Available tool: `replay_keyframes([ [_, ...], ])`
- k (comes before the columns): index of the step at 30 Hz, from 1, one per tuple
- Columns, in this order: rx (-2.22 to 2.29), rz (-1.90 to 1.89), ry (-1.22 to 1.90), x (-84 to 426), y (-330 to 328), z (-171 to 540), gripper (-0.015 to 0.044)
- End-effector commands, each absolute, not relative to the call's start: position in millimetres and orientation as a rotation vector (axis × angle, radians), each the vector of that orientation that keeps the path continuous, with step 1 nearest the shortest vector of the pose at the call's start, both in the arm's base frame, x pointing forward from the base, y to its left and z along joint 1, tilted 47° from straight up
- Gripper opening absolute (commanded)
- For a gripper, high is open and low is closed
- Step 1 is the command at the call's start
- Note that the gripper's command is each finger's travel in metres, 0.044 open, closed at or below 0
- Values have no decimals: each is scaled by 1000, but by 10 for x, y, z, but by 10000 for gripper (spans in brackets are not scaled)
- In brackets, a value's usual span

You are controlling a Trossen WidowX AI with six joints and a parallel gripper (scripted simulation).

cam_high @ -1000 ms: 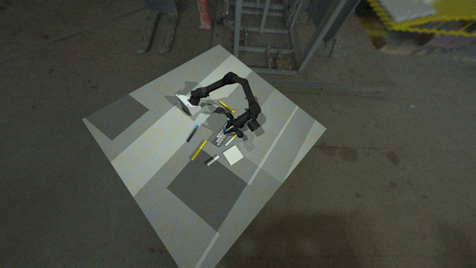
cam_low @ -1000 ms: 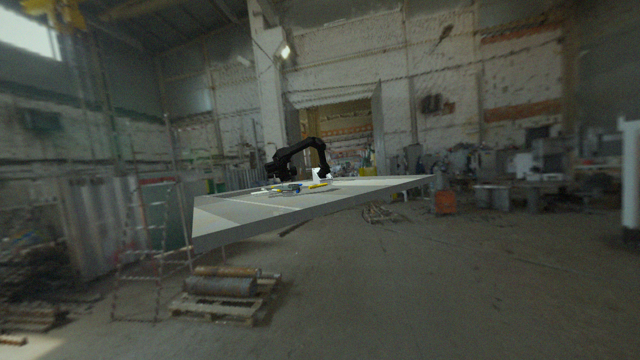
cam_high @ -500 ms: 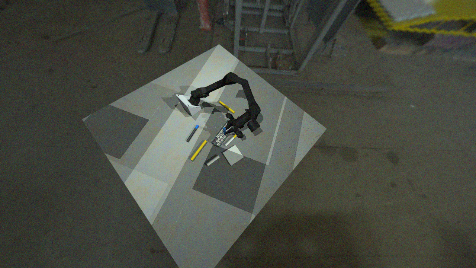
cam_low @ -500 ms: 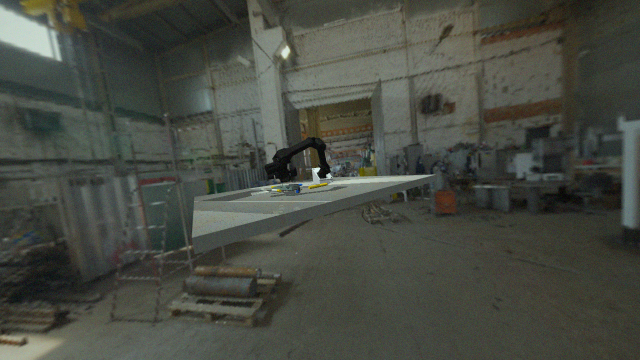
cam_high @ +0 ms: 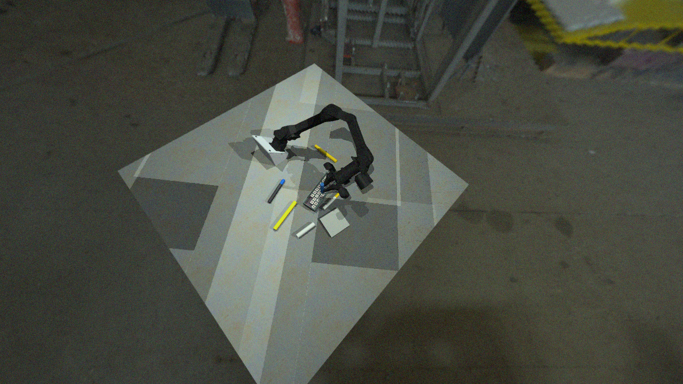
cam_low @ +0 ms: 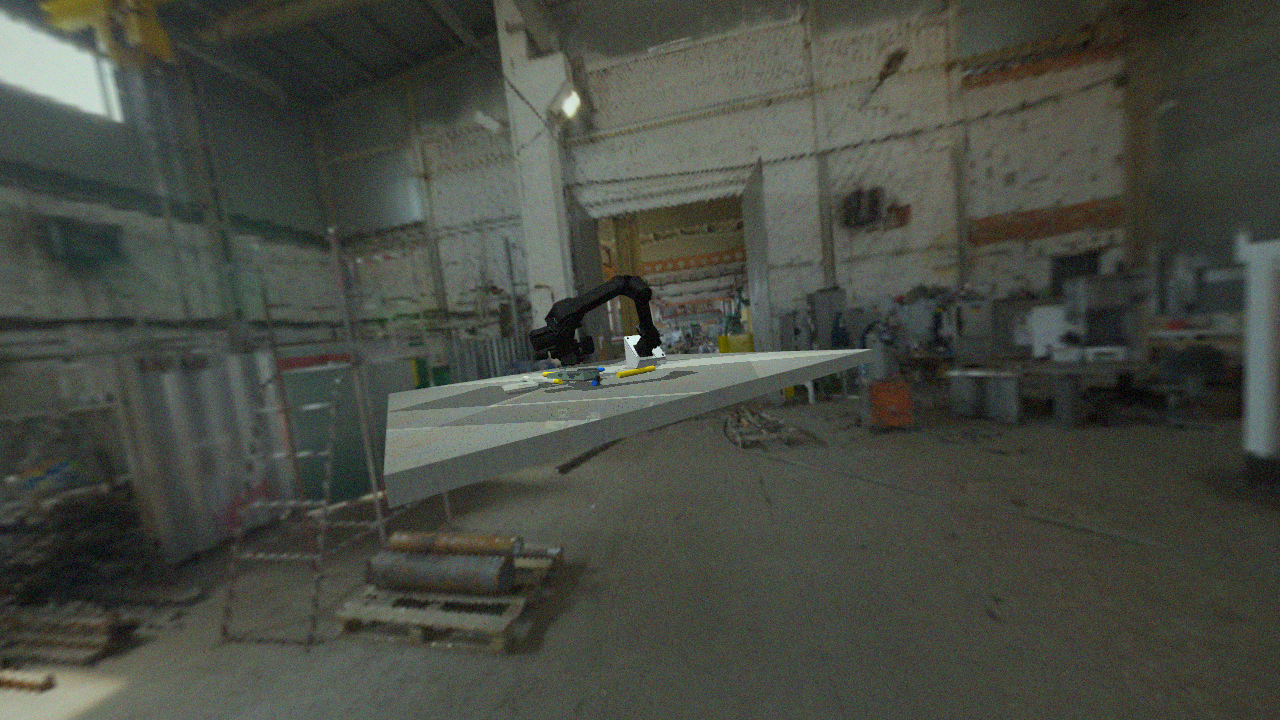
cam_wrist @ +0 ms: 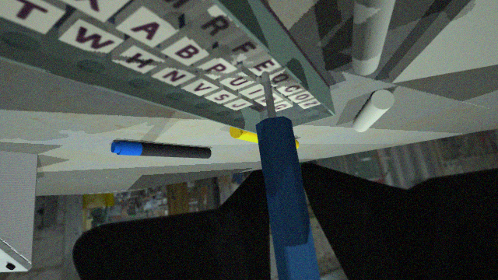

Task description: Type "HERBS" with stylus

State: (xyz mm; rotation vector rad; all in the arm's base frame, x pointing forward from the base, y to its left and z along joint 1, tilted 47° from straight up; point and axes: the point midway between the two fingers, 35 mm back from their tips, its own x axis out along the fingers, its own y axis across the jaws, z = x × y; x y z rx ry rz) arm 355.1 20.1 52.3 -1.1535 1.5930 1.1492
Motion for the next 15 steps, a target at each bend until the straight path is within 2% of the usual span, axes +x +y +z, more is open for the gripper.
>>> replay_keyframes([
  [1,-1148,1149,1592,3549,224,504,81],
  [15,-1147,1149,1592,3548,261,470,81],
])
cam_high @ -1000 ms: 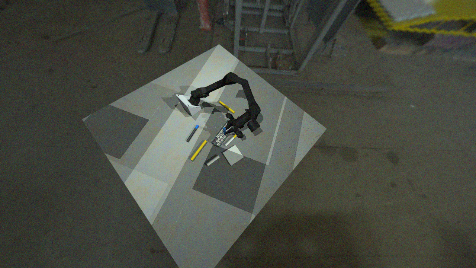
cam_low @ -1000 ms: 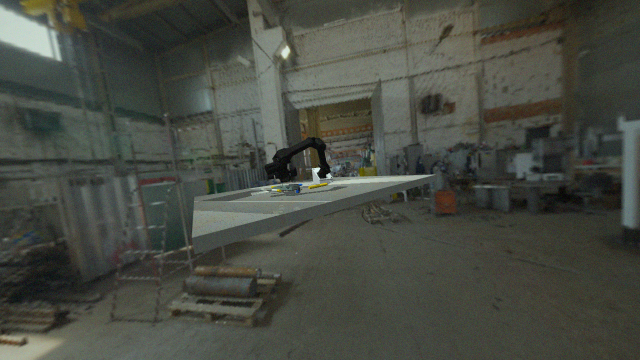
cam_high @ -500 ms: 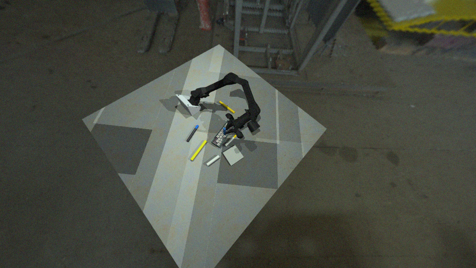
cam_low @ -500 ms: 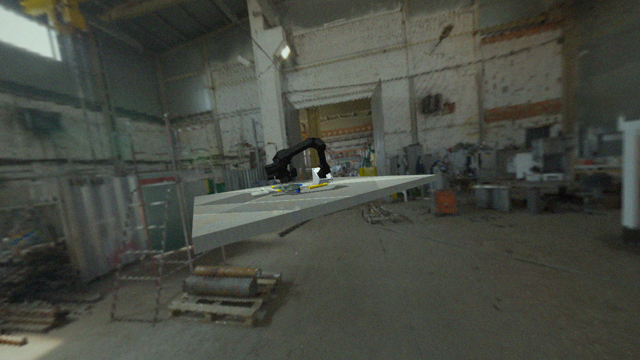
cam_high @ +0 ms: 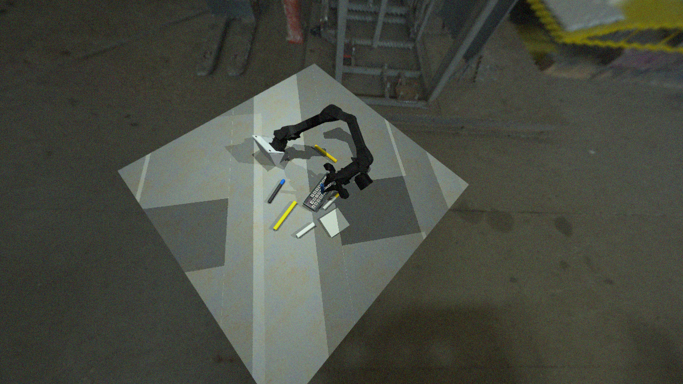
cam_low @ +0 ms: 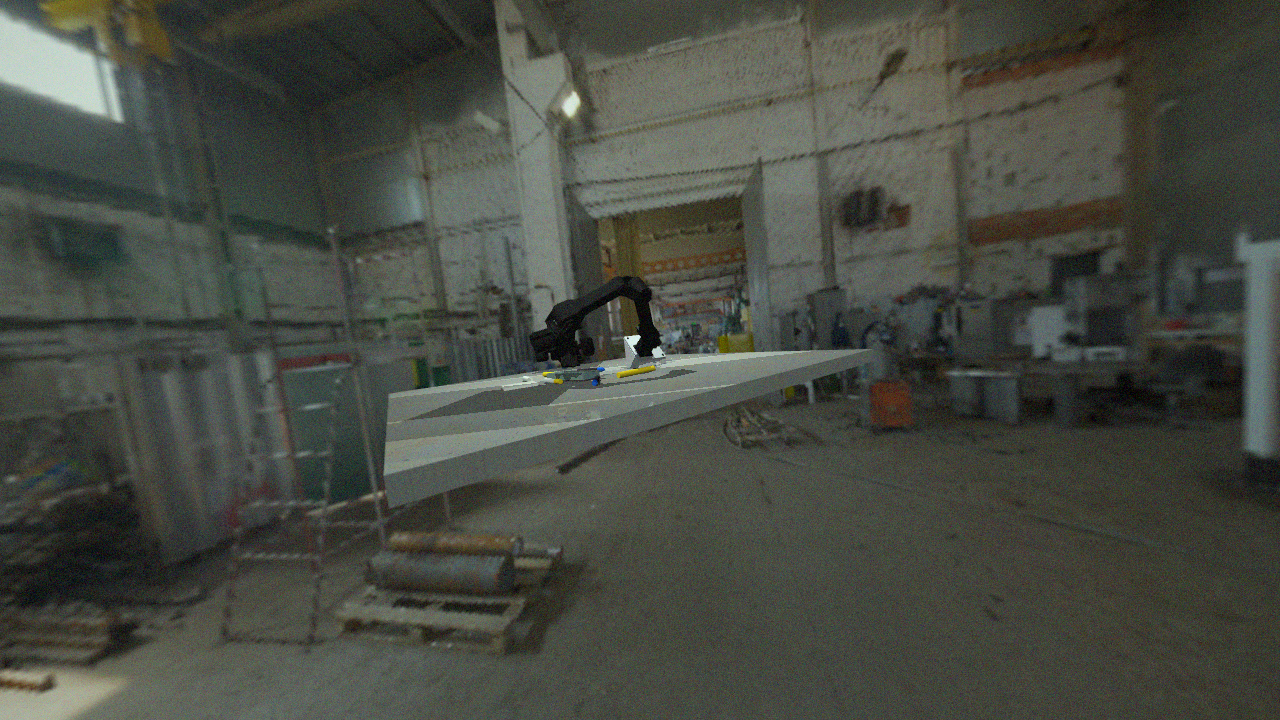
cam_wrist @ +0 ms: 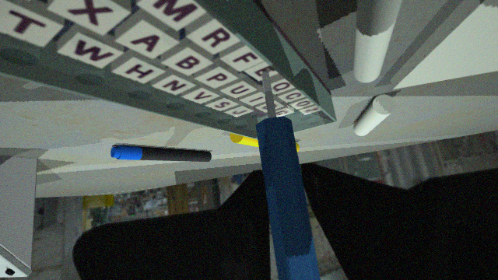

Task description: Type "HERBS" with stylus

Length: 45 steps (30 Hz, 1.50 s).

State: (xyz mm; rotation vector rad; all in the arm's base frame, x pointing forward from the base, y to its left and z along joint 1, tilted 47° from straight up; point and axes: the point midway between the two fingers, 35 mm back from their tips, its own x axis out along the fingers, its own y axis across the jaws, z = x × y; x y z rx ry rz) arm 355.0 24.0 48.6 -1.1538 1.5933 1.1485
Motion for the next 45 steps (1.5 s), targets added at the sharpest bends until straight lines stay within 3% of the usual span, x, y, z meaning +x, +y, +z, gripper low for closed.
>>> replay_keyframes([
  [1,-1147,1149,1592,3548,257,473,81],
  [29,-1141,1149,1593,3534,-8,715,84],
  [32,-1141,1149,1593,3534,-8,715,64],
  [35,-1142,1149,1593,3517,46,792,0],
  [45,-1148,1149,1592,3448,212,1031,0],
])
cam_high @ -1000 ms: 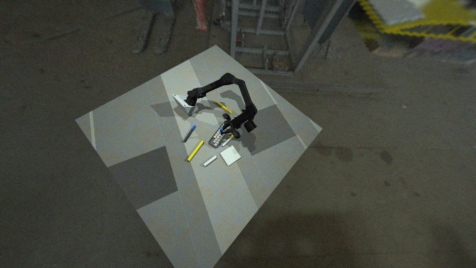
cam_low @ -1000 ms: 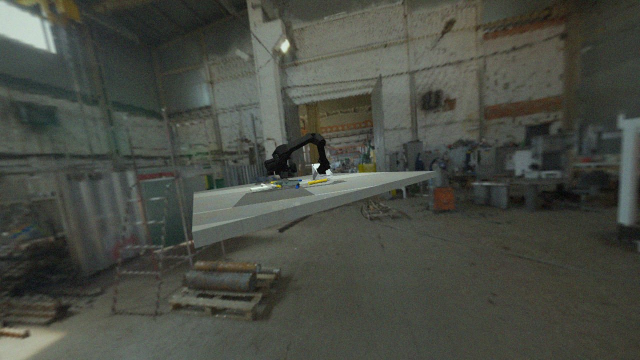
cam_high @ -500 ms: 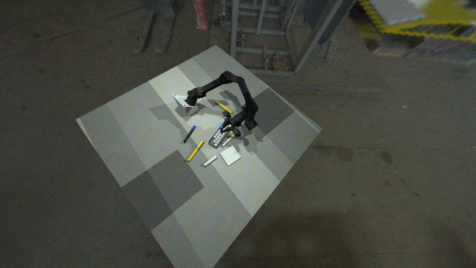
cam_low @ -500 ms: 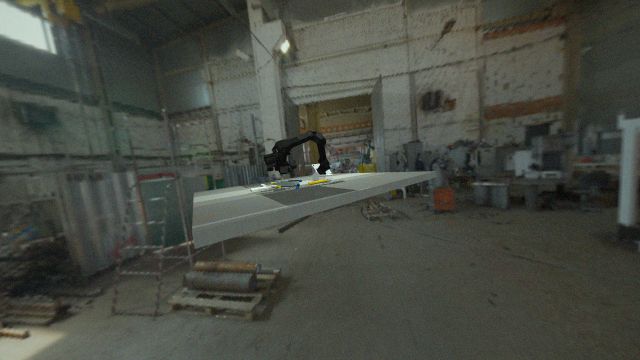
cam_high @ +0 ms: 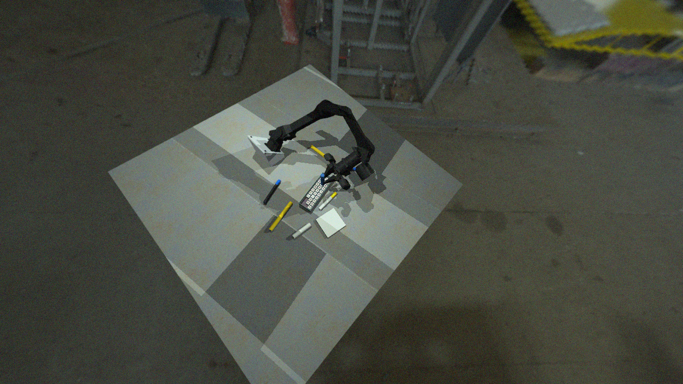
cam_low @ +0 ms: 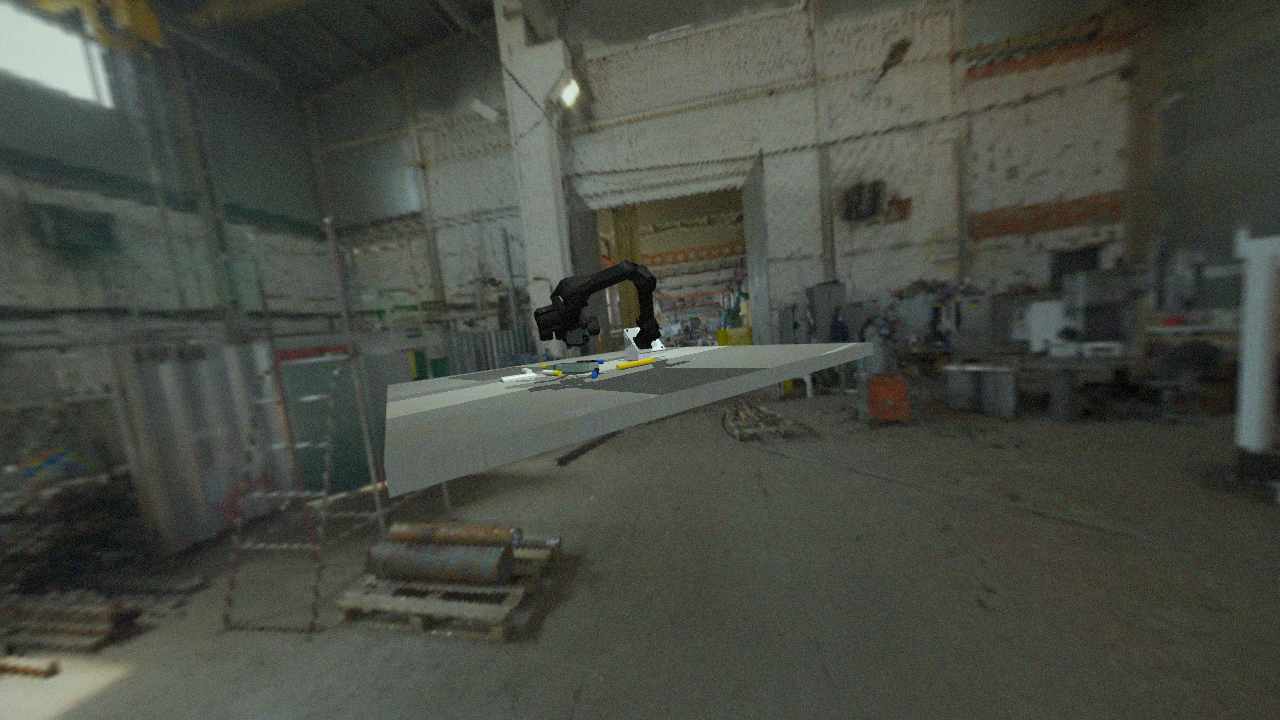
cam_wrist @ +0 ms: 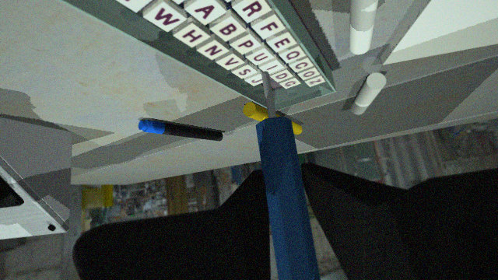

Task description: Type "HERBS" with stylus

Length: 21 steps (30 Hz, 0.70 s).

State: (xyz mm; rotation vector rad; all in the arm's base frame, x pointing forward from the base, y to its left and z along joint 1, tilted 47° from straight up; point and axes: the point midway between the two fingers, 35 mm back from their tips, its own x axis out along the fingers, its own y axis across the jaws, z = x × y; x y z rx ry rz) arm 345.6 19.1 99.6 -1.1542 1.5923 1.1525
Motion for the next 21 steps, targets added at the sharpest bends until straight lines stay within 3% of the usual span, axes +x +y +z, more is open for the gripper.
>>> replay_keyframes([
  [1,-1148,1149,1592,3448,220,1023,0],
  [14,-1147,1150,1592,3435,359,889,0],
  [17,-1147,1150,1592,3440,379,878,79],
  [21,-1147,1150,1591,3441,400,861,81],
])
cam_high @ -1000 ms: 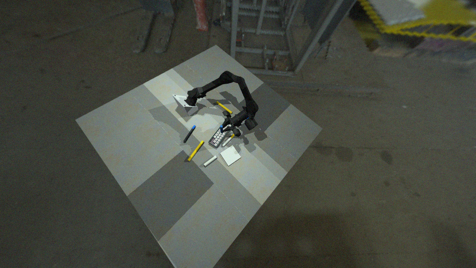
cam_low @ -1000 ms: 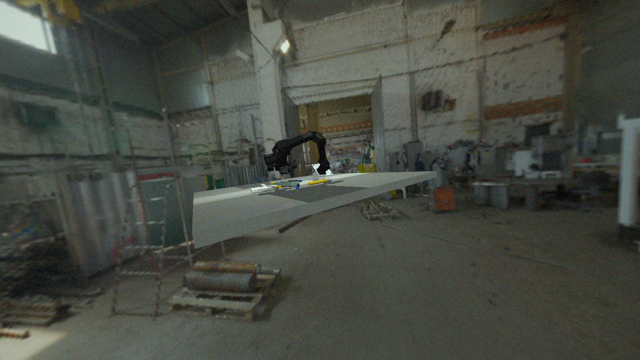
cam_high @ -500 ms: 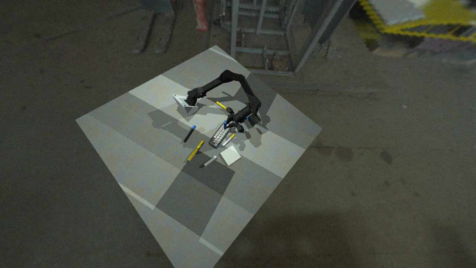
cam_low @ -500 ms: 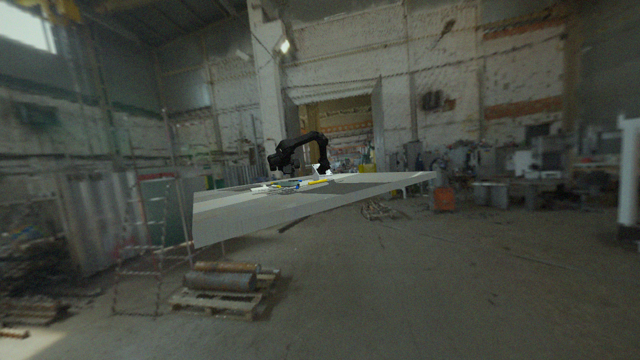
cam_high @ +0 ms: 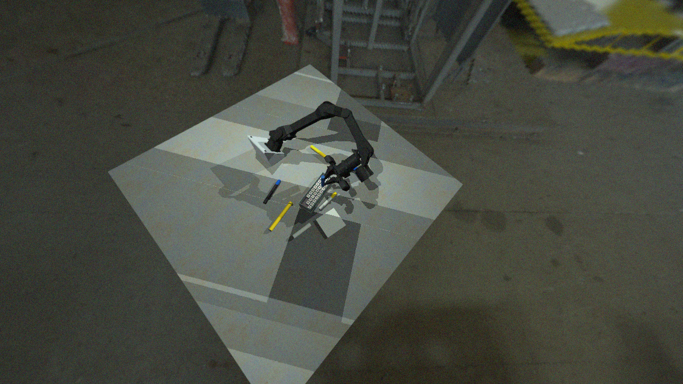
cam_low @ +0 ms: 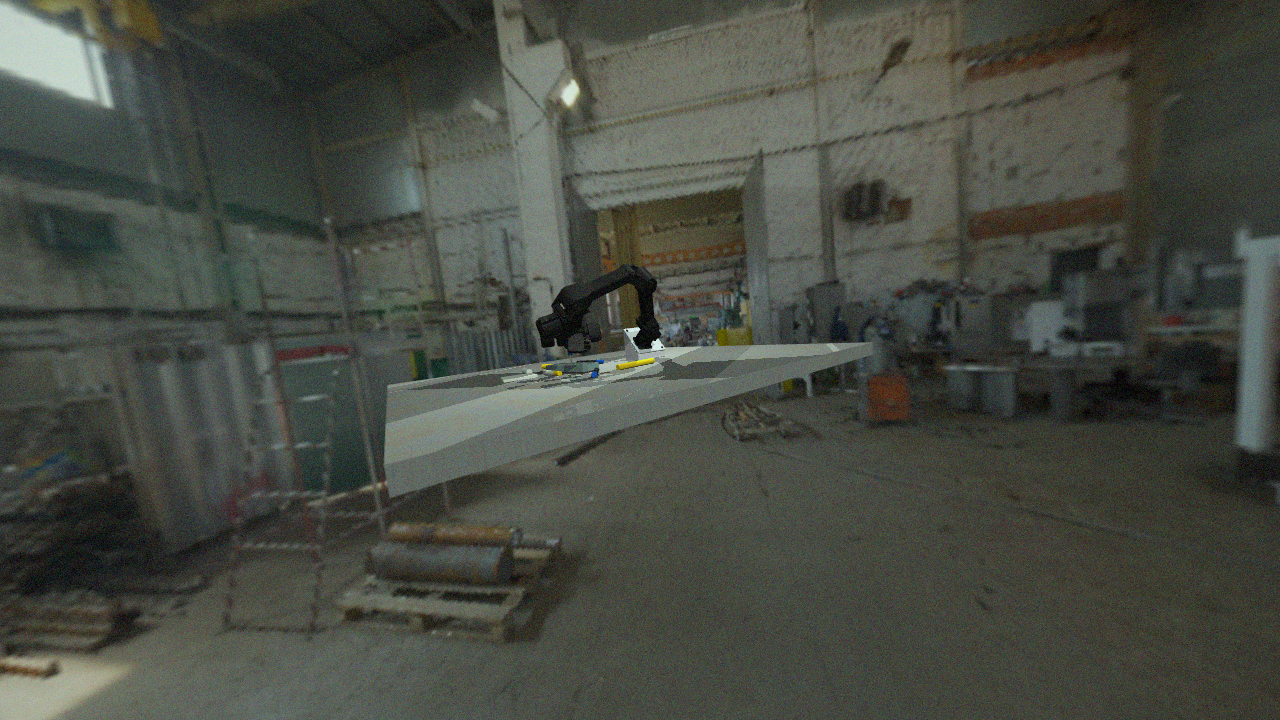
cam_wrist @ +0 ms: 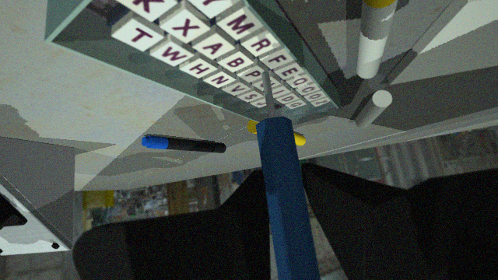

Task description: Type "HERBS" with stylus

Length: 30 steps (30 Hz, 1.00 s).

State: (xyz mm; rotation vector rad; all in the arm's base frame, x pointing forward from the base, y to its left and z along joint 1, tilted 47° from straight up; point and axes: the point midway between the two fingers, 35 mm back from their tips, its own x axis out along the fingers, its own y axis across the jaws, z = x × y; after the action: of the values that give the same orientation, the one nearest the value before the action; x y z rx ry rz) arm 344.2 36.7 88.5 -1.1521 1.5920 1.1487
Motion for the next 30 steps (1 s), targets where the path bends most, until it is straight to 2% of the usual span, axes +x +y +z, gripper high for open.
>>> replay_keyframes([
  [1,-1147,1150,1591,3441,398,863,81],
  [30,-1147,1150,1591,3440,459,809,81],
])
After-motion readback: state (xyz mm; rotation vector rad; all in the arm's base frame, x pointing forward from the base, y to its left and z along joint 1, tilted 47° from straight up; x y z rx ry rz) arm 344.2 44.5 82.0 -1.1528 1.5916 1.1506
